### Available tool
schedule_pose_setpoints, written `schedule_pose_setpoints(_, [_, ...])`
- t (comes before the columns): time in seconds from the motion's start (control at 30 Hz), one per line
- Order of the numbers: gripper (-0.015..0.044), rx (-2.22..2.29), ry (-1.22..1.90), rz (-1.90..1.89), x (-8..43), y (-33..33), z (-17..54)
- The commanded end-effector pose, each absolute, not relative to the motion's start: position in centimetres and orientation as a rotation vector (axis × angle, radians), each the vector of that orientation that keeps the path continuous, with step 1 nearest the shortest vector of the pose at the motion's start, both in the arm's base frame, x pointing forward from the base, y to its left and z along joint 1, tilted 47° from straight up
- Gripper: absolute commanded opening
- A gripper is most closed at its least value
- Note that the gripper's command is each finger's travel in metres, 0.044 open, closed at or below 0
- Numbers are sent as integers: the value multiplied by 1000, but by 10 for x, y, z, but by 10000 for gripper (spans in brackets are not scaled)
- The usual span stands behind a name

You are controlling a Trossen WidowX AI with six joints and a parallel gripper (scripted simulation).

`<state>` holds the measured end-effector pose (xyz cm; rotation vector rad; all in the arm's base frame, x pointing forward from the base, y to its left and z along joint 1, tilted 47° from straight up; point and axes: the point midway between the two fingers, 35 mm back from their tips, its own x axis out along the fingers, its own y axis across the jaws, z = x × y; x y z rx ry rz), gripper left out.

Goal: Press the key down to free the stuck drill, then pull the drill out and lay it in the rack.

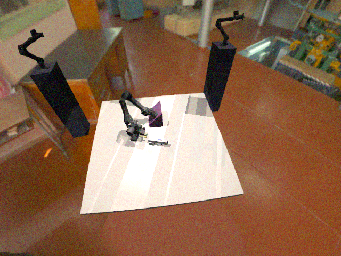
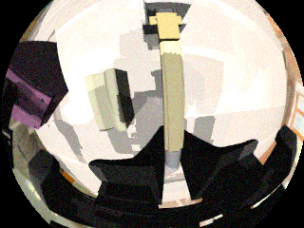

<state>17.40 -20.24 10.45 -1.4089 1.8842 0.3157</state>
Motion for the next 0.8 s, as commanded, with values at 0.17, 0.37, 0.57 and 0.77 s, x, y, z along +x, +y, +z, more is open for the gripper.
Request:
schedule_pose_setpoints(0.17, [0,-1413,1882,312,176,-199,108])
schedule_pose_setpoints(0.37, [0,-1413,1881,312,176,-197,110])
schedule_pose_setpoints(0.57, [0,-1413,1881,312,177,-195,111])
schedule_pose_setpoints(0.77, [0,-1413,1881,312,177,-193,113])
